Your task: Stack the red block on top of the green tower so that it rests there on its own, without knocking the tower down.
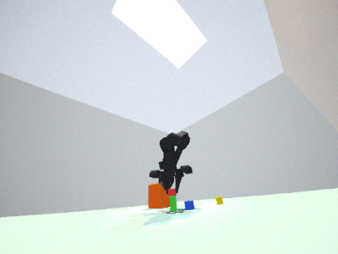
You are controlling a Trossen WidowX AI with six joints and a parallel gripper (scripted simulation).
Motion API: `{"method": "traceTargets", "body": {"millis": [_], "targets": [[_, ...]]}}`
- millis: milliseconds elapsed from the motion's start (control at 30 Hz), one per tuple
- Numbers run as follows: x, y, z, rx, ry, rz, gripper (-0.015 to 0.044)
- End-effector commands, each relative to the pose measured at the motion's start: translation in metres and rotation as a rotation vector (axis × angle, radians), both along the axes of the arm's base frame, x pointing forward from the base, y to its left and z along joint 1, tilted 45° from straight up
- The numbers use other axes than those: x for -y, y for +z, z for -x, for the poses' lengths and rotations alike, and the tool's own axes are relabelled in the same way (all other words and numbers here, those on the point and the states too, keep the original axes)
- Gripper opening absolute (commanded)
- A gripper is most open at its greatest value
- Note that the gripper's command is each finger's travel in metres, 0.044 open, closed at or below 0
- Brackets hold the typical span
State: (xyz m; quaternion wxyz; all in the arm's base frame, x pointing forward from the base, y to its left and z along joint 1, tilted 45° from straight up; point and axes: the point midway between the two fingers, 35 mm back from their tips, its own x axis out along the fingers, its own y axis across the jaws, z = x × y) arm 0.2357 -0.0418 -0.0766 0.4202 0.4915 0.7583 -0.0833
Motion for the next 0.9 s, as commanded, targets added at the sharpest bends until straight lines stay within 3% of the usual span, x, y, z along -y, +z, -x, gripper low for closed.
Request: {"method": "traceTargets", "body": {"millis": [0,200,867], "targets": [[-0.0002,-0.0004,0.0002,0.0,0.001,0.001,0.0289],[-0.0002,-0.0004,0.0002,0.0,0.001,0.001,0.044],[-0.0002,-0.0004,0.0002,0.0,0.001,0.001,0.044]]}}
